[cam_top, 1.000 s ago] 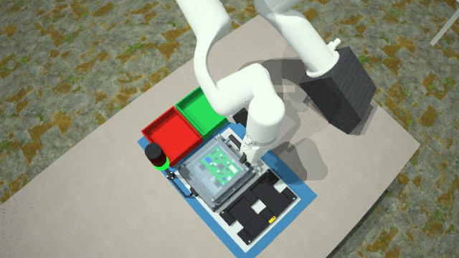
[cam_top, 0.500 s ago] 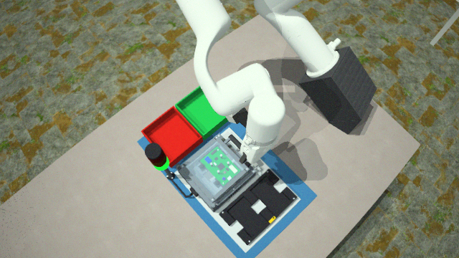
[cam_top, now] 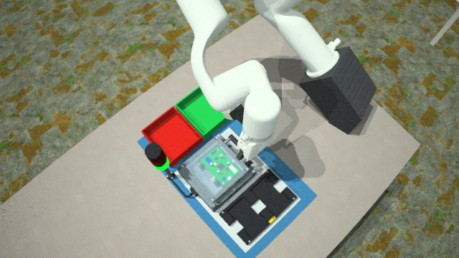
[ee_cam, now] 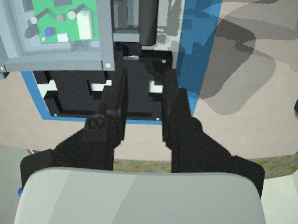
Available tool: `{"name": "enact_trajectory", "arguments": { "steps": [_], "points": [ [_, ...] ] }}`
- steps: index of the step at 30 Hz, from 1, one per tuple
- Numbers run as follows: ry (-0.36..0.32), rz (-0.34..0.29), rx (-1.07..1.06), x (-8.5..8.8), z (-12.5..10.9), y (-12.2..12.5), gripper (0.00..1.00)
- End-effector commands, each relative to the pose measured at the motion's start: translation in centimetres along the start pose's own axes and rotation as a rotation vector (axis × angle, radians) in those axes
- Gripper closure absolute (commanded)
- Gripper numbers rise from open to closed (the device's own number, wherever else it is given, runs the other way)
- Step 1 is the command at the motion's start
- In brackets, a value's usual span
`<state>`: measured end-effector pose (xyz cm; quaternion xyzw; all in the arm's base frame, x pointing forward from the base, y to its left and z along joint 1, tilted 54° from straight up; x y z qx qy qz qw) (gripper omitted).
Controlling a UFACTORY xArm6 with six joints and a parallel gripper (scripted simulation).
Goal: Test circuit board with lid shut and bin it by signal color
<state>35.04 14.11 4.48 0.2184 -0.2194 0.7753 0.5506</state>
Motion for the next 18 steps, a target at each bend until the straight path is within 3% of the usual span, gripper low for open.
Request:
{"name": "enact_trajectory", "arguments": {
  "steps": [1,12,18],
  "points": [
    [-0.002,0.003,-0.001,0.1,1.3,0.1,0.73],
    [-0.002,0.003,-0.001,0.1,4.6,0.5,0.73],
    [-0.002,0.003,-0.001,0.1,5.1,0.6,0.73]
  ]
}}
Point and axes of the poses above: the point where the finger pads meet when closed, its own x axis back along the fingers, its own y axis across the jaws, z = x × y, the point moved 4 cm from there along x, back along the fingers, and after that the axes turned 6 degrees about x, right-handed, at the moved point
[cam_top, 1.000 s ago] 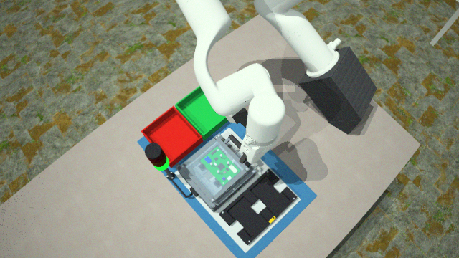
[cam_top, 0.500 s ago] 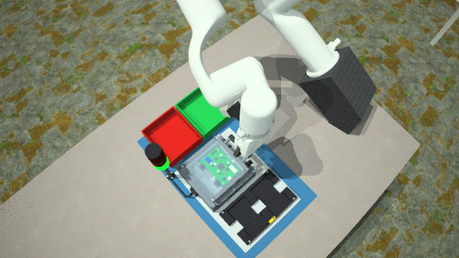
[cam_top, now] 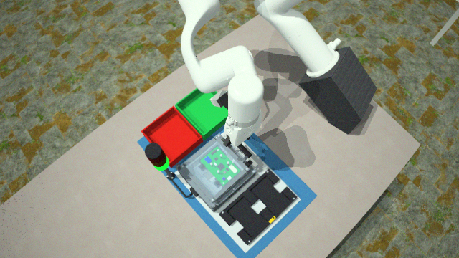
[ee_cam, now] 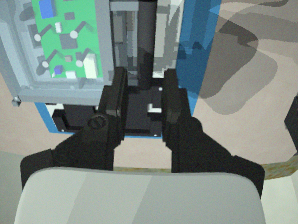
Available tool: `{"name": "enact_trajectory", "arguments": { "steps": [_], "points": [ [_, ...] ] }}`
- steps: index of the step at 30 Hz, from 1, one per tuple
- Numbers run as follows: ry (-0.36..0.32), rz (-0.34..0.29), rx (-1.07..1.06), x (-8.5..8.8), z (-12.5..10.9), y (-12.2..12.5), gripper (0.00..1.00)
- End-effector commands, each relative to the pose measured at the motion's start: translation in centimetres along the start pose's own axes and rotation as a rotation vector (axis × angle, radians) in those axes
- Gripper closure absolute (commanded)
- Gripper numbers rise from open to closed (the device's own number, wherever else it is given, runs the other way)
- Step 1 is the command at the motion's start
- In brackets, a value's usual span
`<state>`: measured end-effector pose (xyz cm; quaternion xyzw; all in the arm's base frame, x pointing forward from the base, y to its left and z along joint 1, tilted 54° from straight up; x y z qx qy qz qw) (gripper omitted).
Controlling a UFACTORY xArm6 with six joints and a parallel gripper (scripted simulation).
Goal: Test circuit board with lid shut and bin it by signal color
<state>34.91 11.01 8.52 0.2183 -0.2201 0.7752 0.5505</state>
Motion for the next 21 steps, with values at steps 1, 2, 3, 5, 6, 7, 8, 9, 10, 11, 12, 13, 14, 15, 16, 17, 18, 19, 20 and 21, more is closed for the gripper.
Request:
{"name": "enact_trajectory", "arguments": {
  "steps": [1,2,3,5,6,7,8,9,10,11,12,13,14,15,16,17,18,19,20,21],
  "points": [
    [-0.001,0.002,0.0,0.1,0.1,-0.1,0.73],
    [-0.001,0.002,0.0,0.1,0.1,-0.1,0.73],
    [-0.001,0.002,0.0,0.1,0.1,-0.1,0.73],
    [-0.001,0.002,0.0,0.1,0.1,-0.1,0.73],
    [-0.001,0.002,0.0,0.0,0.1,-0.1,0.73],
    [-0.001,0.002,0.0,0.0,0.1,-0.1,0.73],
    [-0.001,0.002,0.0,-0.1,0.1,-0.1,0.73],
    [-0.001,0.002,0.0,-0.2,0.1,-0.1,0.73],
    [-0.001,0.002,0.0,-0.3,0.1,-0.1,0.73],
    [-0.001,0.002,0.0,-0.5,0.1,-0.1,0.73],
    [-0.001,0.002,0.0,-0.6,0.1,-0.1,0.73],
    [-0.001,0.002,0.0,-0.8,0.1,-0.1,0.73],
    [-0.001,0.002,0.0,-0.9,0.1,-0.1,0.73],
    [-0.001,0.002,0.0,-1.1,0.1,-0.1,0.73],
    [-0.001,0.002,0.0,-1.3,0.1,-0.1,0.73],
    [-0.001,0.002,0.0,-1.5,0.1,-0.1,0.73],
    [-0.001,0.002,0.0,-1.6,0.1,-0.1,0.73],
    [-0.001,0.002,0.0,-1.8,0.1,-0.1,0.73],
    [-0.001,0.002,0.0,-1.8,0.1,-0.1,0.73],
    [-0.001,0.002,0.0,-1.8,0.1,-0.1,0.73]
  ]
}}
Point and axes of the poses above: the point where the finger pads meet when closed, its own x axis back along the fingers, its own y axis across the jaws, z = x × y, the point moved 4 cm from there along x, back along the fingers, and after that the axes turned 6 degrees about x, right-handed, at the moved point
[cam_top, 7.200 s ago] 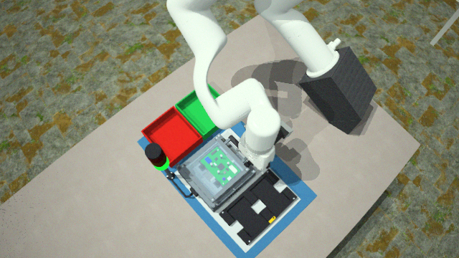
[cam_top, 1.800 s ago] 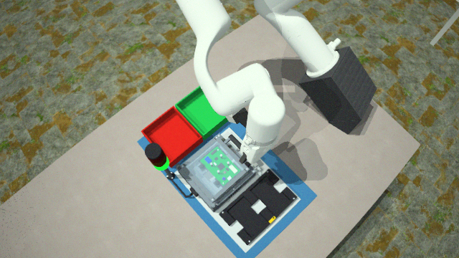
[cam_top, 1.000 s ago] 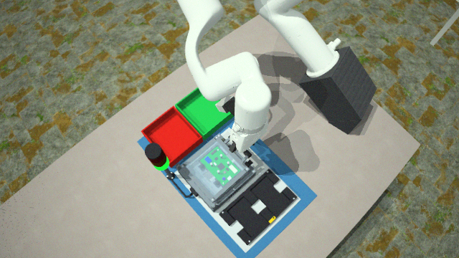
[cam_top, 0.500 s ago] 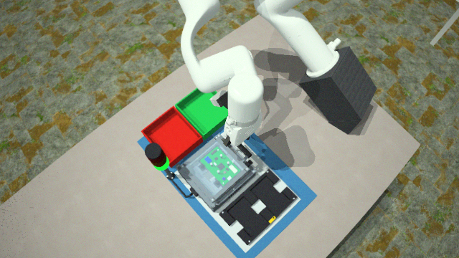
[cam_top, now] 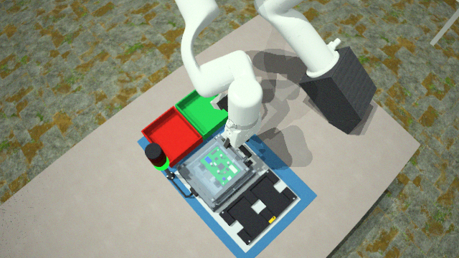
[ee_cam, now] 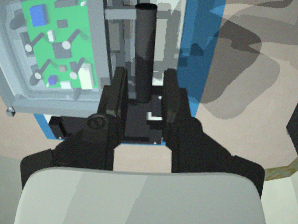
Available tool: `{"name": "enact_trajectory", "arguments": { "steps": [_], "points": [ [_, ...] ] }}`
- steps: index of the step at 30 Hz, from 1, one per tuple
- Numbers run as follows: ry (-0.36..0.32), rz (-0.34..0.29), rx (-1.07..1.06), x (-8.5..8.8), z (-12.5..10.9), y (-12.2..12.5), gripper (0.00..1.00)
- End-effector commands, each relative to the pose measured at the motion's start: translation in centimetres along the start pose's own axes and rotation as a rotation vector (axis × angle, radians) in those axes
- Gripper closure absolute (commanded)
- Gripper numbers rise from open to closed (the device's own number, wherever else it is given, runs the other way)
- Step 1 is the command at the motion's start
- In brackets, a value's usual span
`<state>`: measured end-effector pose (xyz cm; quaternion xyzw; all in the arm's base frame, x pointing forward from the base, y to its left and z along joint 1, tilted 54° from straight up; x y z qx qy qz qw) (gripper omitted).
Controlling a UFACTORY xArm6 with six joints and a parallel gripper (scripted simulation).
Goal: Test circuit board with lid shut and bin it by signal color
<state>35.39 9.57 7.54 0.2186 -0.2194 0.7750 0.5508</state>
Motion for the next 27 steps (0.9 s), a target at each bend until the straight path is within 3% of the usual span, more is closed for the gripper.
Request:
{"name": "enact_trajectory", "arguments": {
  "steps": [1,27],
  "points": [
    [-0.002,0.003,-0.002,-0.1,0.0,-0.1,0.73],
    [-0.002,0.003,-0.002,-1.3,0.0,-0.2,0.73]
  ]
}}
Point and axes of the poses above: the point where the finger pads meet when closed, its own x axis back along the fingers, its own y axis across the jaws, z = x × y, the point moved 4 cm from there along x, back along the fingers, and after that the axes turned 6 degrees about x, right-handed, at the moved point
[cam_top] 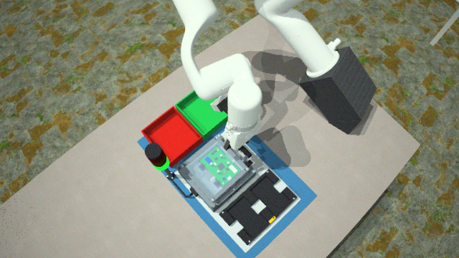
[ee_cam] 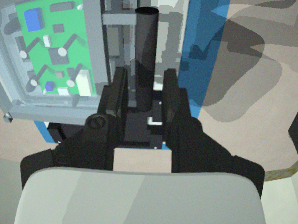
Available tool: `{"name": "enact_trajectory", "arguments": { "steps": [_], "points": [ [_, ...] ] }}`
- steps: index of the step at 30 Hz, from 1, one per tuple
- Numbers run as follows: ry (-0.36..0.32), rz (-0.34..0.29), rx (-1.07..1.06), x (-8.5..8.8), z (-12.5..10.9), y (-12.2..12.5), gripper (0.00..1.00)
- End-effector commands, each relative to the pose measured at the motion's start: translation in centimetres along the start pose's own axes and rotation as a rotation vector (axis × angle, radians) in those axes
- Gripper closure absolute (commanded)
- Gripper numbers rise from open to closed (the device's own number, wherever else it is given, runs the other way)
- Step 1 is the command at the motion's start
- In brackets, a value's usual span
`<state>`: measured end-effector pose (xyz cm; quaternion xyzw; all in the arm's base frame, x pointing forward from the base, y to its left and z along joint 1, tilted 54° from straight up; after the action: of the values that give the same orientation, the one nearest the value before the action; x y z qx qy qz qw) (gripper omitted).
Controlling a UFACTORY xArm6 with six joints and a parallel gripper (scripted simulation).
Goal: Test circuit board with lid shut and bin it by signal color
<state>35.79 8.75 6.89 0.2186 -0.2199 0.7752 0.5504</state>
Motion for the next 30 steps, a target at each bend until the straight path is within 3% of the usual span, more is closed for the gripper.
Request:
{"name": "enact_trajectory", "arguments": {
  "steps": [1,30],
  "points": [
    [-0.001,0.002,-0.001,-0.3,0.0,-0.1,0.73],
    [-0.001,0.002,-0.001,-1.9,0.0,-0.2,0.73]
  ]
}}
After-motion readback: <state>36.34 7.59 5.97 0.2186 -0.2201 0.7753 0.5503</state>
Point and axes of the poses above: the point where the finger pads meet when closed, its own x axis back along the fingers, its own y axis across the jaws, z = x × y, the point moved 4 cm from there along x, back along the fingers, and after that the axes turned 6 degrees about x, right-handed, at the moved point
